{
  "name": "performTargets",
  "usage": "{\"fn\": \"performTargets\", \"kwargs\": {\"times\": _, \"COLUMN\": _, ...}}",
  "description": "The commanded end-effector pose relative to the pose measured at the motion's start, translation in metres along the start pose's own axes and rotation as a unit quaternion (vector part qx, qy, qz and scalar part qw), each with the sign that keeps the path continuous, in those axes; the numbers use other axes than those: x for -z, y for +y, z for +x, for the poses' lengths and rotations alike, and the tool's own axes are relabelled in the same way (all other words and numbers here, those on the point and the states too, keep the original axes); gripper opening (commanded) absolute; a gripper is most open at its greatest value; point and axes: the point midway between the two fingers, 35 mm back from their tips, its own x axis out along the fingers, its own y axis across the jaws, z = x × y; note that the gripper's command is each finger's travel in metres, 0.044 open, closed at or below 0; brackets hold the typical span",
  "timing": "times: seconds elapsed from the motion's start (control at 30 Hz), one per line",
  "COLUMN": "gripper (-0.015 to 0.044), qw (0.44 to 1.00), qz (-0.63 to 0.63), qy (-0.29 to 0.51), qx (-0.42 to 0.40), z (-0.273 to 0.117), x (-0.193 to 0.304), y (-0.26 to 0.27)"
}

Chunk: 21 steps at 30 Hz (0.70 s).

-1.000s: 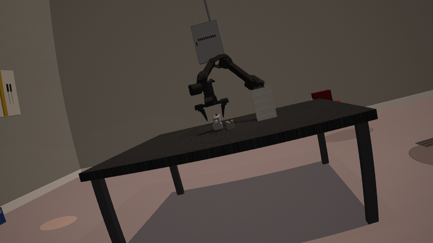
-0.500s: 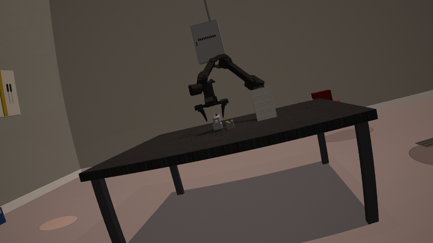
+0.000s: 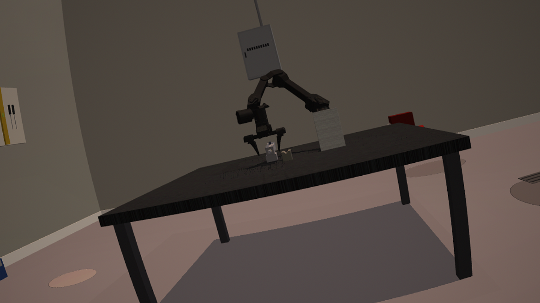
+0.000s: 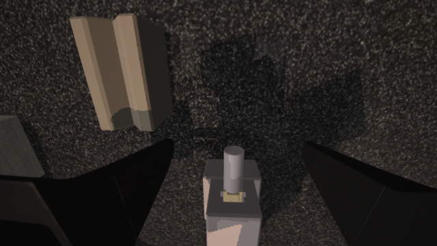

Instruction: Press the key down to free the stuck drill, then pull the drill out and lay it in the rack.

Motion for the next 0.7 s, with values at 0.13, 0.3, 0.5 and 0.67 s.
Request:
{"fn": "performTargets", "kwargs": {"times": 0.13, "gripper": 0.0440, "qw": 1.000, "qz": -0.002, "qy": 0.003, "qx": -0.001, "z": 0.014, "x": 0.005, "y": 0.001}}
{"fn": "performTargets", "kwargs": {"times": 0.3, "gripper": 0.0440, "qw": 1.000, "qz": -0.002, "qy": 0.004, "qx": -0.001, "z": 0.022, "x": 0.008, "y": 0.002}}
{"fn": "performTargets", "kwargs": {"times": 0.5, "gripper": 0.0440, "qw": 1.000, "qz": -0.002, "qy": 0.005, "qx": -0.002, "z": 0.029, "x": 0.010, "y": 0.003}}
{"fn": "performTargets", "kwargs": {"times": 0.67, "gripper": 0.0335, "qw": 1.000, "qz": 0.000, "qy": 0.002, "qx": -0.001, "z": 0.025, "x": 0.009, "y": 0.002}}
